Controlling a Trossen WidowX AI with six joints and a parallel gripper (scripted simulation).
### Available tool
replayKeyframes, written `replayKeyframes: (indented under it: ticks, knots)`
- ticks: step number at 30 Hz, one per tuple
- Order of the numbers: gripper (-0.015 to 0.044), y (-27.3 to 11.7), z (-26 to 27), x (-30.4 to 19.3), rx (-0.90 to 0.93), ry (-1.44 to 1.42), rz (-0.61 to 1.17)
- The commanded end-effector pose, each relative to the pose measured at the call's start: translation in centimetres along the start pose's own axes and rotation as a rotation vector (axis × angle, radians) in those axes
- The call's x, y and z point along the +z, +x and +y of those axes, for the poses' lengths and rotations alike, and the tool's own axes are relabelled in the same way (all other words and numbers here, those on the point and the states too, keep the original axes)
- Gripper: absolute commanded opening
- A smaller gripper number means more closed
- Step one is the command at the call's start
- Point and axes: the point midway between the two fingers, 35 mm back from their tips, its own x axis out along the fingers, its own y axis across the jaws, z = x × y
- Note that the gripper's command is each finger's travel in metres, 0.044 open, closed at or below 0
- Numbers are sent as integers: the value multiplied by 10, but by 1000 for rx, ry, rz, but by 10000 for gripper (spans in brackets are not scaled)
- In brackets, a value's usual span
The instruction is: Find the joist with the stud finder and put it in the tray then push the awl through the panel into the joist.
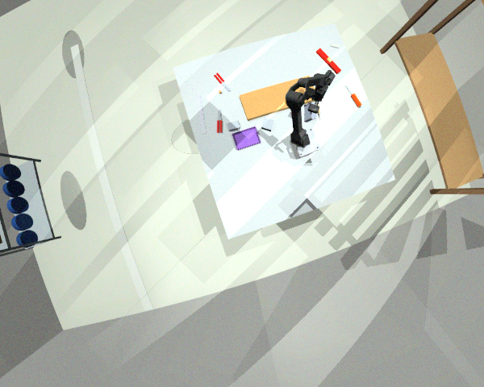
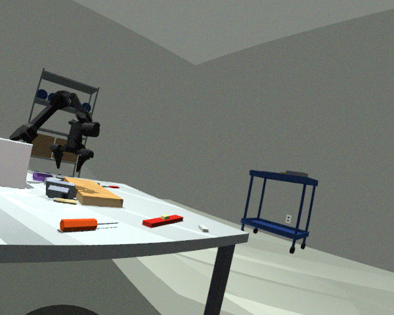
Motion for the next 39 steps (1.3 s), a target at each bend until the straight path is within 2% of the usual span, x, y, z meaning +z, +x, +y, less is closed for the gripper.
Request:
replayKeyframes:
  ticks: [1,23,39]
  knots:
    - [440,50,1,-37,27,-299,-217]
    - [440,52,5,-41,27,-305,-221]
    - [440,77,4,-38,27,-305,-222]
